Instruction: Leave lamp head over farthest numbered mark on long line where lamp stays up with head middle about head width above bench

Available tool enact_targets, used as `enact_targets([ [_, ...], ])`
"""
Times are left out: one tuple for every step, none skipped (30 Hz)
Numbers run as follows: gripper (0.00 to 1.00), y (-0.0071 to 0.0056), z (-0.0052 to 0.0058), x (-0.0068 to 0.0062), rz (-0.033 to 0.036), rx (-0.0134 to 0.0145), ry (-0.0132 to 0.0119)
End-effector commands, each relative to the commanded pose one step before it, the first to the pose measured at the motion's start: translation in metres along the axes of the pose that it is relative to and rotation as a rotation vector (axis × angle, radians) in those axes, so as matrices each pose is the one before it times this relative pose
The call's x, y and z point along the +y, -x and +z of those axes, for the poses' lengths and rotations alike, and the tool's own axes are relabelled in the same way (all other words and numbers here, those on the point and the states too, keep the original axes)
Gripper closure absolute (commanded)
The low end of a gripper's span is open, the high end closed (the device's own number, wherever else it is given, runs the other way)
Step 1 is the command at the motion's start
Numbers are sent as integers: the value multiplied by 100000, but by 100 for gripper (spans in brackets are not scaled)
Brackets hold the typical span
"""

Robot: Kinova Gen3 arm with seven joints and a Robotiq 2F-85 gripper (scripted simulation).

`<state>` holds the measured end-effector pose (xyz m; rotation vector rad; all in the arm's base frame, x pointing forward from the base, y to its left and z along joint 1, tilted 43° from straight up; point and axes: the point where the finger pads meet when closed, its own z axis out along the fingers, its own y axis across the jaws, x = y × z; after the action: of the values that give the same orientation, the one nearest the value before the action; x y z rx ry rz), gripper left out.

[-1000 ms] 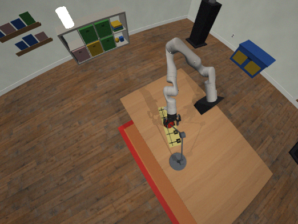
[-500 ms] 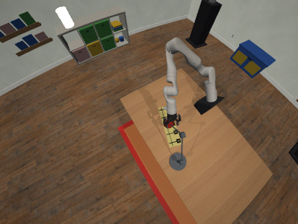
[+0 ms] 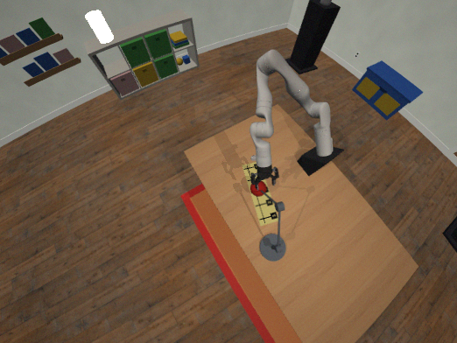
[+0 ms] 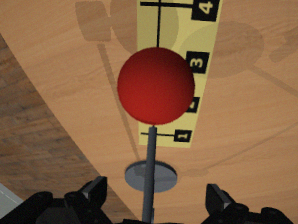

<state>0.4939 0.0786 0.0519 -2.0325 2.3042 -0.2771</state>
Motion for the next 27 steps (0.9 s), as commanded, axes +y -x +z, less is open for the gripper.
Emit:
enact_targets([
  [0, 29, -2015, -690, 407, -671, -2099],
  [0, 0, 0, 0, 0, 0, 0],
  [0, 0, 0, 0, 0, 0, 0],
  [0, 9, -379, 33, -30, 23, 96],
  [0, 9, -379, 33, -30, 23, 96],
  [0, 9, -379, 34, -30, 23, 96],
  [0, 9, -379, 34, -30, 23, 96],
  [0, 9, -379, 35, -30, 23, 96],
  [0, 9, -379, 35, -30, 23, 96],
  [0, 9, -379, 35, -30, 23, 96],
  [0, 9, -379, 36, -30, 23, 96],
  [0, 9, -379, 36, -30, 23, 96],
  [0, 9, -379, 36, -30, 23, 96],
  [0, 9, -379, 37, -30, 23, 96],
  [0, 8, -379, 37, -30, 23, 96],
  [0, 8, -379, 37, -30, 23, 96],
  [0, 8, -379, 38, -30, 23, 96],
  [0, 8, -379, 38, -30, 23, 96],
  [0, 0, 0, 0, 0, 0, 0],
  [0, 0, 0, 0, 0, 0, 0],
  [0, 4, 44, 26, -22, 19, 81],
  [0, 4, 44, 26, -22, 19, 81],
  [0, 4, 44, 26, -22, 19, 81],
  [0, 4, 44, 26, -22, 19, 81],
  [0, 4, 44, 26, -22, 19, 81],
  [0, 4, 44, 25, -22, 19, 81],
  [0, 4, 44, 25, -22, 19, 81],
])
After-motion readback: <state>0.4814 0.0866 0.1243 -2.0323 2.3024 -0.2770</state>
